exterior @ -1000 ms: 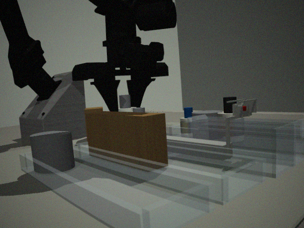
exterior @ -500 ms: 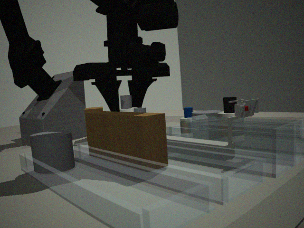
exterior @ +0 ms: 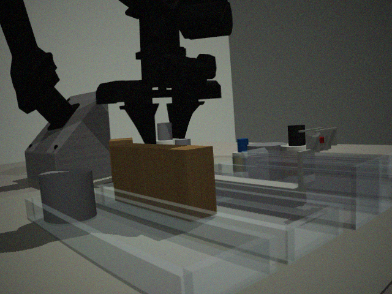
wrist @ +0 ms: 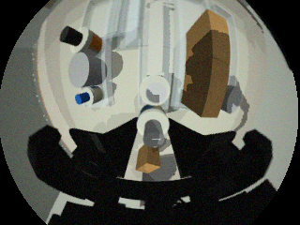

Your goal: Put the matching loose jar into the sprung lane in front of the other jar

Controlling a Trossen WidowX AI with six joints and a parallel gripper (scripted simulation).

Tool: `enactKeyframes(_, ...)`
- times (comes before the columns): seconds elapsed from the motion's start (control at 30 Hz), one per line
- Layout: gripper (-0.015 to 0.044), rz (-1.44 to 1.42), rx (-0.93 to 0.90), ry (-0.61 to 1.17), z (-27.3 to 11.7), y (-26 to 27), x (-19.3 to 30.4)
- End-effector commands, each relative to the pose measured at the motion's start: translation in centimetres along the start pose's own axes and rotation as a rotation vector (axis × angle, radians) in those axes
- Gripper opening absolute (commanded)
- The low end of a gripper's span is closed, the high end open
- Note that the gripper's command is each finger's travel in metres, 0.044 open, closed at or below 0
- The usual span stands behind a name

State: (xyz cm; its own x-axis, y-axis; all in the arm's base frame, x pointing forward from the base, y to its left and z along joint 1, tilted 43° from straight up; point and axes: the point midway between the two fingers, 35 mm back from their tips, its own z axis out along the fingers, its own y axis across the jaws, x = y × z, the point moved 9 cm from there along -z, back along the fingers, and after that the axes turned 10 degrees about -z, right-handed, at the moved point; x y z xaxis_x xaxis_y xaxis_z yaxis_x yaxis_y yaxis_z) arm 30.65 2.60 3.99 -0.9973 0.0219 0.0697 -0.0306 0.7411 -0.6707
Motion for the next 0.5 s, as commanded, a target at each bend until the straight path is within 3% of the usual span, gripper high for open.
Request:
enactKeyframes(0.0,0.0000,0.013,0.003,-0.019,-0.19,-0.22,-0.68)
enactKeyframes(0.47,0.0000,0.013,0.003,-0.019,-0.22,-0.34,-1.16)
